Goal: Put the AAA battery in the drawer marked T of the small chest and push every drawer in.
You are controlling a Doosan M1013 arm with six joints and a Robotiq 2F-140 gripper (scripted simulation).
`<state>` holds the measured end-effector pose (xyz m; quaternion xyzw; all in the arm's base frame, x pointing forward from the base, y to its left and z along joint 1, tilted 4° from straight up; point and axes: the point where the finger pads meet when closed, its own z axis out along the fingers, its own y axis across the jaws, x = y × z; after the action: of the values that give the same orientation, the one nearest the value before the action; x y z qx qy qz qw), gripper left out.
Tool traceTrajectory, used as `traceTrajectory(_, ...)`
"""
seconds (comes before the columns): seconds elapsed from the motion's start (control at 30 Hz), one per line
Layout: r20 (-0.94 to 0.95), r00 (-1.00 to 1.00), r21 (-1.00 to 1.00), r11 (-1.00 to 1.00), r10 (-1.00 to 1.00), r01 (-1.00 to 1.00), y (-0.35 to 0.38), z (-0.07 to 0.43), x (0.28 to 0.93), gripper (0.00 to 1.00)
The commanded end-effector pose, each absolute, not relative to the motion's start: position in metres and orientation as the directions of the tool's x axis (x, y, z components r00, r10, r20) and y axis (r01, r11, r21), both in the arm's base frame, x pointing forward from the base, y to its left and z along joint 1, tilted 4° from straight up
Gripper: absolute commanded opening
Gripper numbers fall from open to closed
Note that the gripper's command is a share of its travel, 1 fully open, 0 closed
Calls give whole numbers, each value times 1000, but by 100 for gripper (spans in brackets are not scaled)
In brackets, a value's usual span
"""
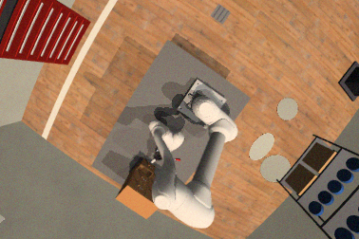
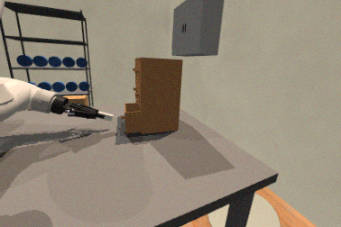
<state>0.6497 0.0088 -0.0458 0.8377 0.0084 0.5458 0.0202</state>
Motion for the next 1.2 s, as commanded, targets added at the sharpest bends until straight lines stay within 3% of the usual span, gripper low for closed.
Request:
traceTrajectory(0.0,915,400,47,-999,41,-5,9,-45,652,0)
traceTrajectory(1.17,915,400,47,-999,41,-5,9,-47,676,0)
